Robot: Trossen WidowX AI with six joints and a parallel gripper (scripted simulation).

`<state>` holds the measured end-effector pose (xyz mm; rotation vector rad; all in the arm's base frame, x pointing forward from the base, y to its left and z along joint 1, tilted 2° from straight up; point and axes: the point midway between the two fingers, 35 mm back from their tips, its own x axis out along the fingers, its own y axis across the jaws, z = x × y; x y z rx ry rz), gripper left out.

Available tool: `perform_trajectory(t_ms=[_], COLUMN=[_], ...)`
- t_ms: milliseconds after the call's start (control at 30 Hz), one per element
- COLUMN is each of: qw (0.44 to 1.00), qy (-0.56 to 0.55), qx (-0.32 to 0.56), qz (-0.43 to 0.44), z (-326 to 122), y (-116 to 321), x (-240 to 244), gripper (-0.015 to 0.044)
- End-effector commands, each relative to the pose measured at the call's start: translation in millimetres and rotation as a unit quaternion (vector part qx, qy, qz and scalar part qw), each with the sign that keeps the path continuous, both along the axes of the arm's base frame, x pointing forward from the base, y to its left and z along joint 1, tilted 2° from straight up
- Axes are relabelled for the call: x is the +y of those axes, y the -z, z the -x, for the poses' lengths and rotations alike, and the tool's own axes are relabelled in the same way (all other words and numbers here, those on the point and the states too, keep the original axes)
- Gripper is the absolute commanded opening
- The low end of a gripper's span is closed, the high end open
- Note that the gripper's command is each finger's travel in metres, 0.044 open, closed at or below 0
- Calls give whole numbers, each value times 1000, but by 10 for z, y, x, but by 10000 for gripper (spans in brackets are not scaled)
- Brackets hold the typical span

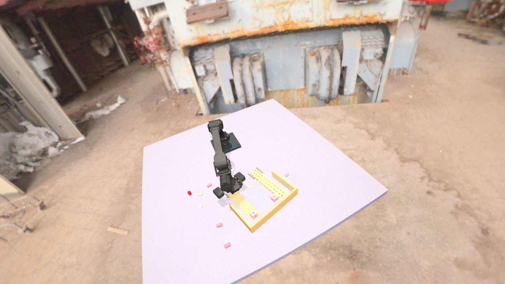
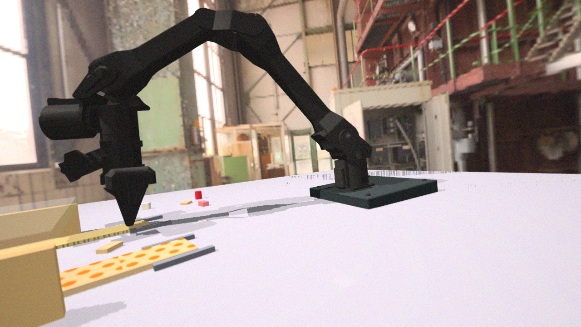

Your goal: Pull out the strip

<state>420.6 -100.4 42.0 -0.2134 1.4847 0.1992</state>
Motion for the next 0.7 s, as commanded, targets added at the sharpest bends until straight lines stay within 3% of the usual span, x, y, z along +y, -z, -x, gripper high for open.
perform_trajectory(t_ms=[0, 667], qw=[1000, 1000], qy=[-2, -2], qx=[4, 5], qz=[0, 0], z=[74, 369], y=[35, 63], x=[-22, -97], gripper=[0, 0])
